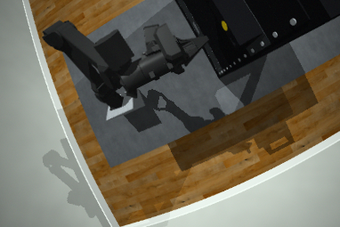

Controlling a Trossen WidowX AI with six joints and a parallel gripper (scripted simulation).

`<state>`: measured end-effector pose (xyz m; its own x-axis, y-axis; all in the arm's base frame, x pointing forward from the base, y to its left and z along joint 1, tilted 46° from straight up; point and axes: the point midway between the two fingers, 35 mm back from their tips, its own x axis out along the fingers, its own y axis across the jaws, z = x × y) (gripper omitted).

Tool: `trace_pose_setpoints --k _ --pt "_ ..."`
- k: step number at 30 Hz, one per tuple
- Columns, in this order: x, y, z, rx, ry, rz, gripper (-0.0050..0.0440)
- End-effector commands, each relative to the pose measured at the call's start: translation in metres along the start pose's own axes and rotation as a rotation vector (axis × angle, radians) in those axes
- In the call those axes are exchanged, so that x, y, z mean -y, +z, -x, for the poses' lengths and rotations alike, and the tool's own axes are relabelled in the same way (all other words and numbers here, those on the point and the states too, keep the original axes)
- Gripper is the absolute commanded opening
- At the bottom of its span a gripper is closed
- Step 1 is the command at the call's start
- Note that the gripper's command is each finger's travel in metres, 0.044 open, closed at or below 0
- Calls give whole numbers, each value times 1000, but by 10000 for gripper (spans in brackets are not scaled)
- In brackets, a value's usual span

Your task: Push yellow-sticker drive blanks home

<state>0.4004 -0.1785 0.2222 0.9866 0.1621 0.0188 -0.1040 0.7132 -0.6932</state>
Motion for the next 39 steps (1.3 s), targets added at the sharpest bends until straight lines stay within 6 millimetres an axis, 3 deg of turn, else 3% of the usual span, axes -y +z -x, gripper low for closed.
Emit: trace_pose_setpoints --k 1,5,15,19,25,39 --pt "4 5 16 9 -9 10 0" --pt "9 5 18 9 -9 10 0" --pt "52 4 31 9 -9 10 0" --pt "53 4 28 9 -9 10 0" --pt "54 5 -6 9 -9 10 0" --pt "54 5 -6 9 -9 10 0"
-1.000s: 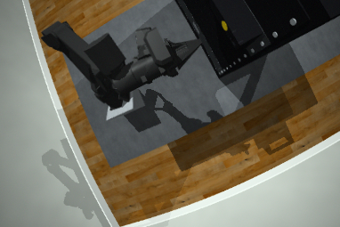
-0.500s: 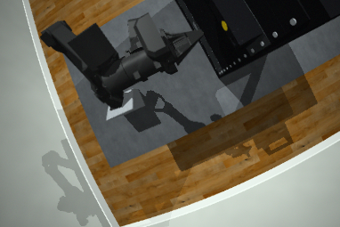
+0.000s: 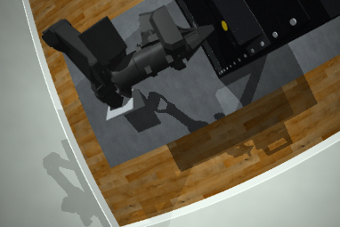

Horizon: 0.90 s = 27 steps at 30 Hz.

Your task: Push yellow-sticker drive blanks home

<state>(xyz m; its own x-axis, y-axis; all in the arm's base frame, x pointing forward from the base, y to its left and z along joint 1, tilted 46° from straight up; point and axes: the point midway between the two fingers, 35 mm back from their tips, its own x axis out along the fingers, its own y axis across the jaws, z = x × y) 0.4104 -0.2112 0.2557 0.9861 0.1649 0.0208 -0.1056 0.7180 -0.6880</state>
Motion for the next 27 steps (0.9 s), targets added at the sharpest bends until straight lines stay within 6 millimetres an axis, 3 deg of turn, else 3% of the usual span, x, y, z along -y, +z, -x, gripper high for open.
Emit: trace_pose_setpoints --k 1,11,27 --pt "6 4 -1 6 -9 17 0" --pt "8 3 -12 6 -9 17 0" --pt "8 3 -12 6 -9 17 0"
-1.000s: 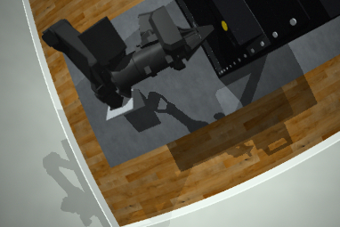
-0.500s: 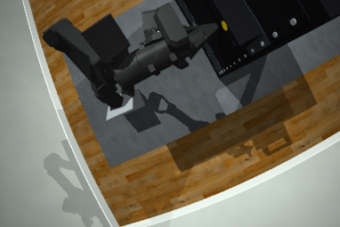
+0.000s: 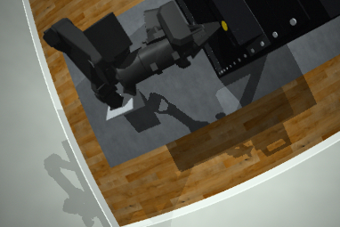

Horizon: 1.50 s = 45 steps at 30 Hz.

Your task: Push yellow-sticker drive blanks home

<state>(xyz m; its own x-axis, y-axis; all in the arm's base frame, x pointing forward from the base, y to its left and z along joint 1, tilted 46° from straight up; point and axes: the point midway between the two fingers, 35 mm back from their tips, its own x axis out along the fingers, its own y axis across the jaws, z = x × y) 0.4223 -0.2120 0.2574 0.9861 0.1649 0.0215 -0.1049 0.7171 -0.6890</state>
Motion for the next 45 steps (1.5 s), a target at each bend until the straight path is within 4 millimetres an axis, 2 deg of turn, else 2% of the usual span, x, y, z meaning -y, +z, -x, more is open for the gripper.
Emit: trace_pose_setpoints --k 1,6,17,23,34,45 --pt "5 4 -1 5 -9 16 0" --pt "5 4 -9 5 -9 16 0" --pt "5 4 -10 5 -9 16 0" --pt "6 5 -19 5 -9 16 0" --pt "6 5 -20 5 -9 16 0" --pt "7 5 -30 5 -9 16 0"
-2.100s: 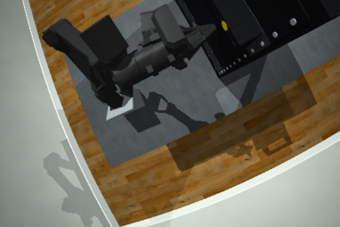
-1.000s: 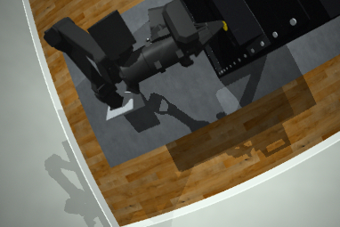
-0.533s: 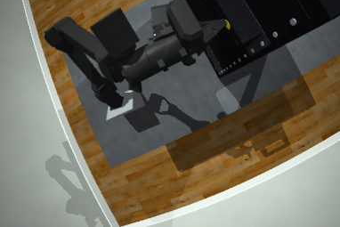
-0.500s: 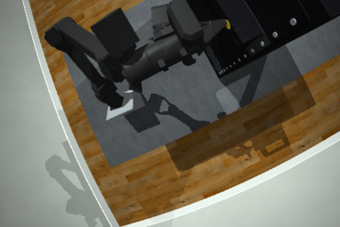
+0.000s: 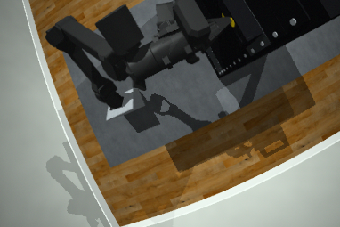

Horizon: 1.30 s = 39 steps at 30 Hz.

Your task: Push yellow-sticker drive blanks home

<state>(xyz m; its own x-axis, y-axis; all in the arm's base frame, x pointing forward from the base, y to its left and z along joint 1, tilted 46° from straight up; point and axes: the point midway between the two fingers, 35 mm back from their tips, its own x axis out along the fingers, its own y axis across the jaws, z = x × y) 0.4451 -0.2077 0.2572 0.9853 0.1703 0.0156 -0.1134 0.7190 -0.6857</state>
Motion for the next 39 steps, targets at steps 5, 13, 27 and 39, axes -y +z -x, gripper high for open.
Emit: trace_pose_setpoints --k 5,13,27,39 --pt "8 5 -7 6 -17 20 0" --pt "9 5 -12 6 -17 20 0" --pt "9 6 -14 6 -17 20 0" --pt "10 6 -15 6 -17 20 0"
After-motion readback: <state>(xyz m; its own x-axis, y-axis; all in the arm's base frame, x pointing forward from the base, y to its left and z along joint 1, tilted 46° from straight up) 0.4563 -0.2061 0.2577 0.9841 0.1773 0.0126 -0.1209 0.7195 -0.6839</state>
